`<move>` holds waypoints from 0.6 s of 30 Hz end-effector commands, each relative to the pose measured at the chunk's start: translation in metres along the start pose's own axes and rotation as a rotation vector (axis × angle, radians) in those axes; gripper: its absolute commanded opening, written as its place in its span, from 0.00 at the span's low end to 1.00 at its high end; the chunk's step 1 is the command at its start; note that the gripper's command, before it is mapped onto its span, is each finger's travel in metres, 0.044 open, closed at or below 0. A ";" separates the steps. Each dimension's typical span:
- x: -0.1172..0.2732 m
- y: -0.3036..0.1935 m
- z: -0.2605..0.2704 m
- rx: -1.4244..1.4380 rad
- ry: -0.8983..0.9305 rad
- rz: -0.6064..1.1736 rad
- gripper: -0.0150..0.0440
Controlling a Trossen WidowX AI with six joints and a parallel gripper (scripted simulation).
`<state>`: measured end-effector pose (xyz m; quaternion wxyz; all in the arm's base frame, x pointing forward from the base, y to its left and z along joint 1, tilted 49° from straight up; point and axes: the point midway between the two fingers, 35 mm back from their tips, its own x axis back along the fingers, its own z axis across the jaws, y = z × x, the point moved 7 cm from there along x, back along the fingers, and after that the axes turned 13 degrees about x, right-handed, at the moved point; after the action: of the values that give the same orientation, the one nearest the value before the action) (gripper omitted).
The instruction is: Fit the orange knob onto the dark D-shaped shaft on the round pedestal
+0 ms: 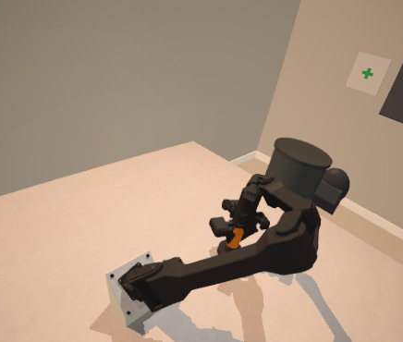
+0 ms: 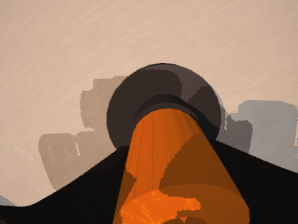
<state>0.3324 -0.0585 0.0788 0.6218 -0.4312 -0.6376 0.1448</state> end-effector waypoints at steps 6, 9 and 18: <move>-0.003 0.000 0.000 0.000 0.001 0.000 0.25; -0.003 0.000 0.000 0.000 0.001 0.000 0.25; -0.003 0.000 0.000 0.000 0.001 0.000 0.57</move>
<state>0.3317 -0.0612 0.0761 0.6222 -0.4314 -0.6370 0.1449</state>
